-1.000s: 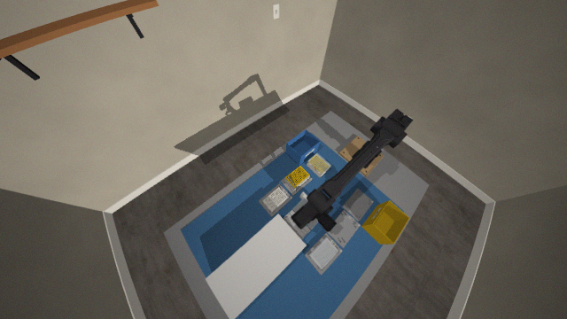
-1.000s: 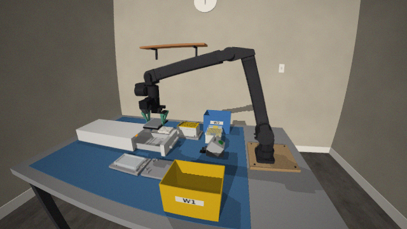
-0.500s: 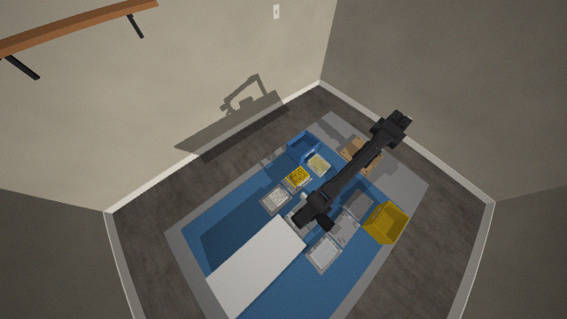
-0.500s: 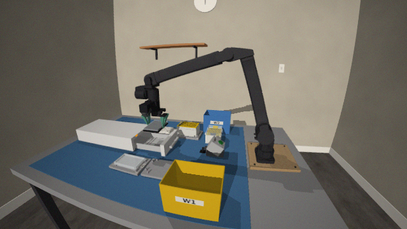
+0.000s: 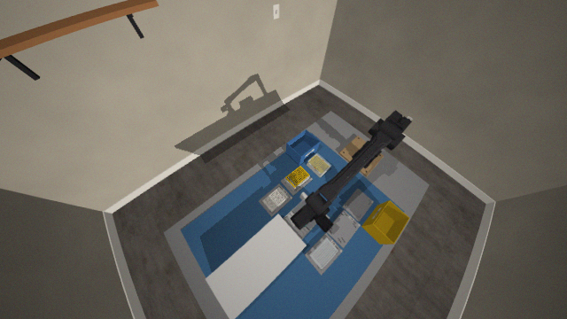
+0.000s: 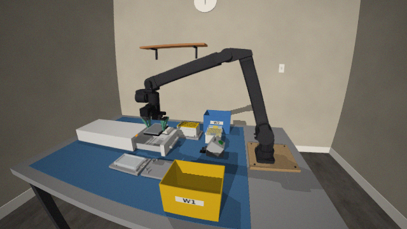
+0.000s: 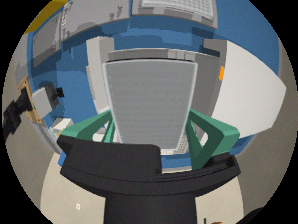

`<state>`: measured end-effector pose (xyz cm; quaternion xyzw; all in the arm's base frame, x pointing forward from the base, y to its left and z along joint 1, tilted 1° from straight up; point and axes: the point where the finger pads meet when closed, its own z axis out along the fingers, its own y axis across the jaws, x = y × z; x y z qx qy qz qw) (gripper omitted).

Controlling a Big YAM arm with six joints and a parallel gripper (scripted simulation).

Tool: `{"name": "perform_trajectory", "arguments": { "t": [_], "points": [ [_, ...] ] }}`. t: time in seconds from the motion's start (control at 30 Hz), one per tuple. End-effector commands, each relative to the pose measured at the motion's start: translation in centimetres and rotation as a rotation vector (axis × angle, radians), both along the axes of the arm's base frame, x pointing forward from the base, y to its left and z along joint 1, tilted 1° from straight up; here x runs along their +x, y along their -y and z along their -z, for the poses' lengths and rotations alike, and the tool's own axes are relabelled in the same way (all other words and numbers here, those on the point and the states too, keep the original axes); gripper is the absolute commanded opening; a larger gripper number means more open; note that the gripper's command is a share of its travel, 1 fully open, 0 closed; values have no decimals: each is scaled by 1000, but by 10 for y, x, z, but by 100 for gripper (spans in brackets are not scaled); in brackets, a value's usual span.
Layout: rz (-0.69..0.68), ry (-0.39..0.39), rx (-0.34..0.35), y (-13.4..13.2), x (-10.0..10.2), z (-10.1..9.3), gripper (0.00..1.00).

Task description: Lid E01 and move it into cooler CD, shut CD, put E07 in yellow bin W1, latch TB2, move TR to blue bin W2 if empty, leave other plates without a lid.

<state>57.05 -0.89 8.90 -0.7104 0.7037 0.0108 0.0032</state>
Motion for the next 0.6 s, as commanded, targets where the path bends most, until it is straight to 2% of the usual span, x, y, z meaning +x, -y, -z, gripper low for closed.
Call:
{"name": "perform_trajectory", "arguments": {
  "t": [0.0,0.4,0.43,0.47,0.57],
  "points": [
    [-17,26,-1,-6,10,0,0],
    [-12,21,-1,-6,9,15,0],
    [-11,57,-1,-5,14,-1,0],
    [-11,35,-1,-5,7,9,0],
    [-10,14,0,-6,6,25,0]
  ]
}}
